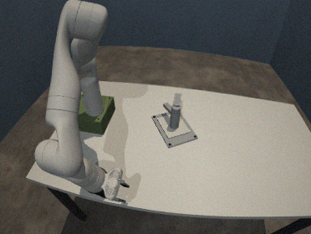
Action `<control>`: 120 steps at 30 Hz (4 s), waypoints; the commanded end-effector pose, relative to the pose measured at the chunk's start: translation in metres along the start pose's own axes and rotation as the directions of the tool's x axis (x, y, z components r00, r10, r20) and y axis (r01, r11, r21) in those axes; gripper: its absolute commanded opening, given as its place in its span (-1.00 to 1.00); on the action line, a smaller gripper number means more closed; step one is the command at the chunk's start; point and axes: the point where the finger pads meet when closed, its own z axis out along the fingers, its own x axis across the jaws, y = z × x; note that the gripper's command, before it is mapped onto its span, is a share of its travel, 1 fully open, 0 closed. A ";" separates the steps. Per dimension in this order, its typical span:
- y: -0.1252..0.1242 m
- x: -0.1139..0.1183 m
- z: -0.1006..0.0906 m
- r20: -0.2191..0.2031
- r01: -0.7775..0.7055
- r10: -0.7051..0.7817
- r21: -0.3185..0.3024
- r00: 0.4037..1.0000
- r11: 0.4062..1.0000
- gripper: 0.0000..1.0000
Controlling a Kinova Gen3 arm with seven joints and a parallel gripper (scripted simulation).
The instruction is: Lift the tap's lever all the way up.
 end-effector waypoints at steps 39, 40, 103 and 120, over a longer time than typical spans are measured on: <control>-0.075 -0.091 0.015 0.009 0.253 -0.253 -0.097 0.967 0.963 1.00; -0.080 -0.098 0.016 0.010 0.271 -0.272 -0.103 0.962 0.957 1.00; -0.122 -0.550 0.064 0.143 0.960 -0.989 -0.281 0.045 0.003 1.00; -0.113 -0.571 0.065 0.152 0.961 -0.988 -0.268 -0.022 -0.062 1.00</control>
